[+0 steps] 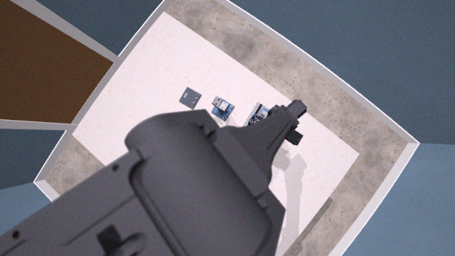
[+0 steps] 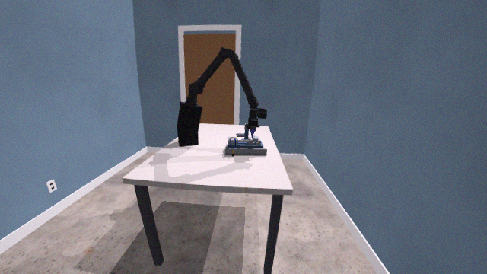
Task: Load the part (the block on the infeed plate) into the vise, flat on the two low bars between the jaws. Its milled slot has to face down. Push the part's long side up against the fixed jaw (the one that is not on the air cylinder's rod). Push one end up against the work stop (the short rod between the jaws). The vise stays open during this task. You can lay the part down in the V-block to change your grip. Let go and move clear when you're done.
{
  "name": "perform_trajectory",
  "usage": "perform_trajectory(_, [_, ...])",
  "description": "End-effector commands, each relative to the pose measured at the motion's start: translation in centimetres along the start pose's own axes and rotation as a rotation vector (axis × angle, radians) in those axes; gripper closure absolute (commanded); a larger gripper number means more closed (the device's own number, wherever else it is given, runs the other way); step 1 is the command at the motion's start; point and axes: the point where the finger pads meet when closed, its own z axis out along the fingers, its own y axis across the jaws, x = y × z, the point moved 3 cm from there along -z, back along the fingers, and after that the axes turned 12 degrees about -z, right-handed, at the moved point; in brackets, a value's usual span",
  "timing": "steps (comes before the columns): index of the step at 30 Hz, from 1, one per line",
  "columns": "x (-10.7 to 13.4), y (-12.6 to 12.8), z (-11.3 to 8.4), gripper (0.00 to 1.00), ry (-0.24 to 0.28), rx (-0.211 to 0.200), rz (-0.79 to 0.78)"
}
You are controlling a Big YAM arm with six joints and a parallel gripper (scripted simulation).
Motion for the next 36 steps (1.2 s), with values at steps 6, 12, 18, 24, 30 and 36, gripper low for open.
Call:
perform_trajectory(6, [-0.1, 1.7, 0.4, 1.0, -0.005, -0.011, -0.001])
perform_trajectory(12, [-0.1, 1.7, 0.4, 1.0, -0.006, -0.013, -0.002])
perform_trajectory(18, [-0.2, 1.8, 0.4, 1.0, -0.011, -0.022, -0.003])
perform_trajectory(24, [0.2, -0.2, 0.4, 1.0, -0.004, -0.006, 0.006])
perform_trajectory(30, [-0.5, -0.5, -0.4, 1.0, -0.014, -0.019, 0.006])
perform_trajectory(36, [-0.2, -0.8, -0.2, 1.0, -0.009, -0.013, -0.001])
